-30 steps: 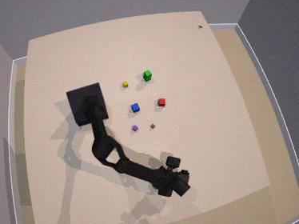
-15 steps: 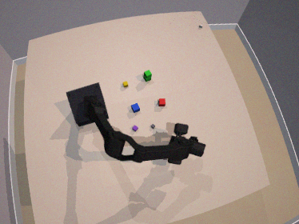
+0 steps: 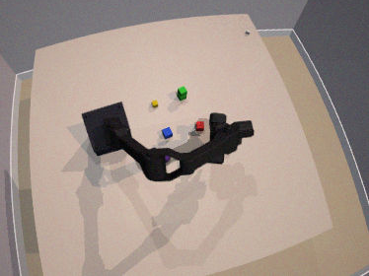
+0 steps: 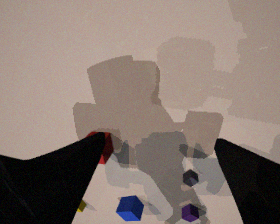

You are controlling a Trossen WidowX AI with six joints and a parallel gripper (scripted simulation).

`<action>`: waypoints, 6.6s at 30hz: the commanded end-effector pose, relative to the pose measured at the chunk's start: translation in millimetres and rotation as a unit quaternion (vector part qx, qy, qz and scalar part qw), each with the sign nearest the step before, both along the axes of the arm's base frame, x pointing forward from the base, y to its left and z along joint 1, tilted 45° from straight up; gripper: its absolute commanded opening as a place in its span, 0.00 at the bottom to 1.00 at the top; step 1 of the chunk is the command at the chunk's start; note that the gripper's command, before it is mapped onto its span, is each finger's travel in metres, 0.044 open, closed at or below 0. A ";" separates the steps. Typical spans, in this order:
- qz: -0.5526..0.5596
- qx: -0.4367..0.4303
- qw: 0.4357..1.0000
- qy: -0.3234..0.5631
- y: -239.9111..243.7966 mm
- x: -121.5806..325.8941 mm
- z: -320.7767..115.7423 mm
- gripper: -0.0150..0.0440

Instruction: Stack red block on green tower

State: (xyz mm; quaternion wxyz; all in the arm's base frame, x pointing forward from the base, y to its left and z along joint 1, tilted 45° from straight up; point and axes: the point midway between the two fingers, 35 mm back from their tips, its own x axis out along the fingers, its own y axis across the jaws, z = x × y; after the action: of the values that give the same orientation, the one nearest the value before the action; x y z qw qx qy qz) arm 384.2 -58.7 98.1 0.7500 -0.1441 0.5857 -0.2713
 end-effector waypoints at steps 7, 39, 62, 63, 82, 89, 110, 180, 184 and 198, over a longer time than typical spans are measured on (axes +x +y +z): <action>0.021 -0.055 0.998 0.029 70.1 -22.2 -37.5 1.00; 0.033 -0.080 0.996 0.031 50.5 -22.5 -92.3 1.00; 0.033 -0.081 0.996 0.031 35.0 -19.9 -107.6 1.00; 0.033 -0.081 0.996 0.031 35.0 -19.9 -107.6 1.00; 0.031 -0.079 0.996 0.030 35.3 -20.0 -107.1 0.44; 0.031 -0.079 0.996 0.030 37.4 -20.3 -105.1 0.30; 0.033 -0.079 0.996 0.032 112.4 -37.3 -29.2 0.25; 0.033 -0.075 0.996 0.031 190.1 -75.7 -182.2 0.25; 0.033 -0.075 0.996 0.031 190.0 -75.7 -182.3 0.25; 0.033 -0.075 0.996 0.031 190.1 -75.7 -182.1 0.25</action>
State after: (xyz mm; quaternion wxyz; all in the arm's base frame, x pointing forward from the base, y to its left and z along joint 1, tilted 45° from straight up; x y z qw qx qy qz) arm 308.3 131.4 -84.6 0.7270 -0.2251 0.5824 -0.2856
